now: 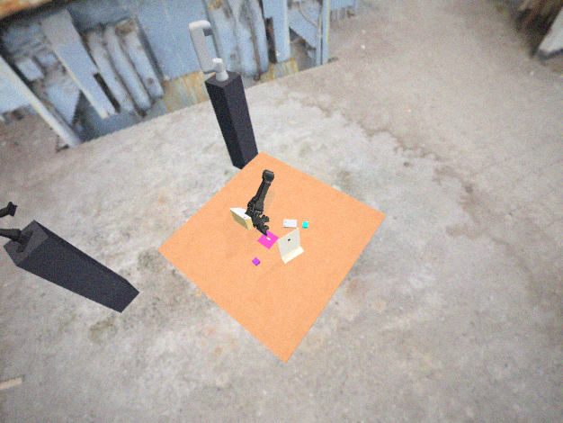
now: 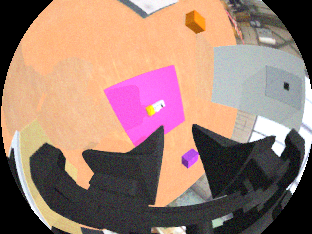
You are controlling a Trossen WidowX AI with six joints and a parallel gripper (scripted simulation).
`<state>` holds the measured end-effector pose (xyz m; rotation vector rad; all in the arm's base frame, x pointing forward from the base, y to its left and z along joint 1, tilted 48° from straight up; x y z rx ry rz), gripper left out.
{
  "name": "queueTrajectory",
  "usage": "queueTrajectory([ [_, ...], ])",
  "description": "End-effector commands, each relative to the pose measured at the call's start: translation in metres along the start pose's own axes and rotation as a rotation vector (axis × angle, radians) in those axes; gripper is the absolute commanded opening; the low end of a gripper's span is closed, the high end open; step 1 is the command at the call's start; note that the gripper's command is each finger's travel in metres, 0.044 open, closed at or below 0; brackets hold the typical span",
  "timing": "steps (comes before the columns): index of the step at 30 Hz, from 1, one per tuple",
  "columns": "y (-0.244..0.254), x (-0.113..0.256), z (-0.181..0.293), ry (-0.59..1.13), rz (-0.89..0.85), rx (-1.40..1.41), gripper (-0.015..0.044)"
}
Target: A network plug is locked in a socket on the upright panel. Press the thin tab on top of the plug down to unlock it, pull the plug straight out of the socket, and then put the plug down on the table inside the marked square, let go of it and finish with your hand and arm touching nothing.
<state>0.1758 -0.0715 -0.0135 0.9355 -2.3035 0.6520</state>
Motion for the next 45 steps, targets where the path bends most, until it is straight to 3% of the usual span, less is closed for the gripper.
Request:
queueTrajectory([
  [1,-0.005,0.004,0.000,0.000,0.005,0.010,0.0156],
  [45,-0.028,0.051,-0.004,-0.006,0.007,0.009,0.0156],
])
Point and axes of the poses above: the point midway between the two fingers, 35 mm back from their tips, its own x axis back along the fingers, its own y axis across the jaws, z = x × y, the point moved 3 cm from there along x, back along the fingers, and after that the axes turned 2 degrees about -x, right-handed, at the moved point
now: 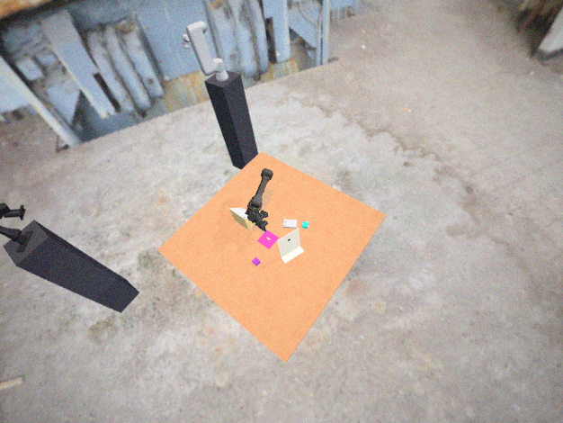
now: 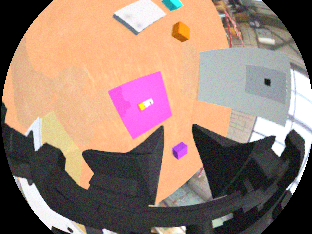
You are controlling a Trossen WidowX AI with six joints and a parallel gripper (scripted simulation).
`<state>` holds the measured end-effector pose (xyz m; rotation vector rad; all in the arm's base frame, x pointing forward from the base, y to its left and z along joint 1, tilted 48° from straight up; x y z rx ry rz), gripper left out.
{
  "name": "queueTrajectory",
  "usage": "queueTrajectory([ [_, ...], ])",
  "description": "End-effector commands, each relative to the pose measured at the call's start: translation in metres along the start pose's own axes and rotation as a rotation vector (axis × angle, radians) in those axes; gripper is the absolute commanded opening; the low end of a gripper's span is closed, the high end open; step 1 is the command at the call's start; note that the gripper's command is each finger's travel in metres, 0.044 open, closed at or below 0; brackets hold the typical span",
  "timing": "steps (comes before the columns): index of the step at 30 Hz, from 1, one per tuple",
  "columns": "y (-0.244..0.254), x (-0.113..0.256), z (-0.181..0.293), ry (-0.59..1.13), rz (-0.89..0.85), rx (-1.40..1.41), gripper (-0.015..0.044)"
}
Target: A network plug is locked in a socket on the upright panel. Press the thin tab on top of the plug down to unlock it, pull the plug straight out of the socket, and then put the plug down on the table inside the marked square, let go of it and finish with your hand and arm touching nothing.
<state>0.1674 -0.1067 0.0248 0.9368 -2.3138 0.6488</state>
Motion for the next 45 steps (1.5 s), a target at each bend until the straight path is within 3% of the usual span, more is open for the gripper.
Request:
queueTrajectory([
  [1,-0.004,0.006,-0.001,0.003,0.004,0.010,0.0156],
  [44,-0.062,0.093,-0.004,0.003,0.004,0.009,0.0156],
  [45,-0.062,0.093,-0.004,0.003,0.004,0.009,0.0182],
])
Point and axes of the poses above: the point midway between the two fingers, 35 mm back from their tips, its own x axis back along the fingers, its own y axis across the jaws, z = x × y, the point moved 3 cm from there along x, back along the fingers, and after that the axes turned 2 degrees about -x, right-handed, at the moved point
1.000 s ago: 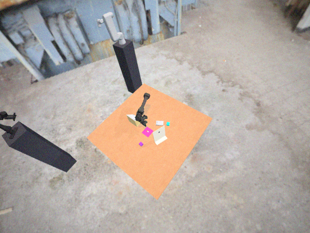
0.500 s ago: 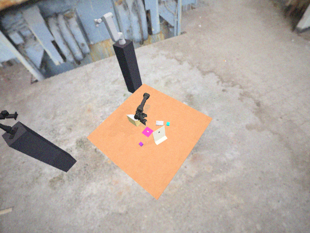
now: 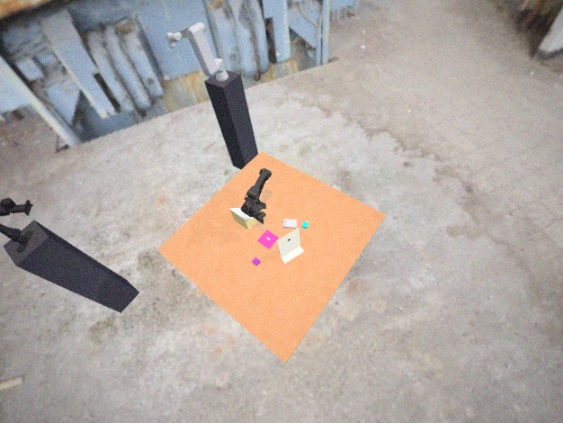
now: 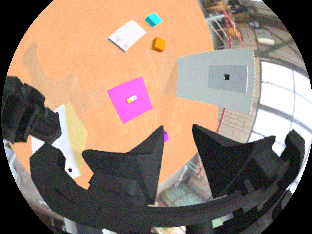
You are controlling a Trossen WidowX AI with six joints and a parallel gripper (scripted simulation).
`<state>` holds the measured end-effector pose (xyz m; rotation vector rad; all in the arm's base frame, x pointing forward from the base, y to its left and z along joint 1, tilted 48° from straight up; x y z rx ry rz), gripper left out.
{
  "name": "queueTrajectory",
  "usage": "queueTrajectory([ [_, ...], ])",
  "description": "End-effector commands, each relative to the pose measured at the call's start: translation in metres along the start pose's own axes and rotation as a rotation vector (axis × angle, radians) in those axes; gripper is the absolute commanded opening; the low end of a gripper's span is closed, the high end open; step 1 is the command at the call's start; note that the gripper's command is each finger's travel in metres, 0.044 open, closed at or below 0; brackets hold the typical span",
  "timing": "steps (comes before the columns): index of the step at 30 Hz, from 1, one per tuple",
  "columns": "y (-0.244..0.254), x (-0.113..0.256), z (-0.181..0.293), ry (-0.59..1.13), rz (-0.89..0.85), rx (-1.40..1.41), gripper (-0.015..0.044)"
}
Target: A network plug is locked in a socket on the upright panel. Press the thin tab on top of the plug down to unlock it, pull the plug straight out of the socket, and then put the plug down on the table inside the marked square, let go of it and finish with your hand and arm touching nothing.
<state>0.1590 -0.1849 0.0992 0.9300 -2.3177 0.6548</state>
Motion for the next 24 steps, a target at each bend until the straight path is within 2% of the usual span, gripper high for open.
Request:
queueTrajectory([
  [1,-0.0020,0.0037,-0.0002,0.003,-0.003,0.006,0.0209],
  [10,-0.0020,0.0037,-0.0002,0.003,-0.003,0.006,0.0440],
  [24,-0.0020,0.0037,-0.0002,0.003,-0.003,0.006,0.0440],
])
Point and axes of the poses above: the point midway between the two fingers, 35 mm back from their tips, its own x axis back along the fingers, its own y axis across the jaws, z = x × y, the point moved 3 cm from there along x, back along the fingers, and after that the axes turned 2 degrees about -x, right-handed, at the moved point
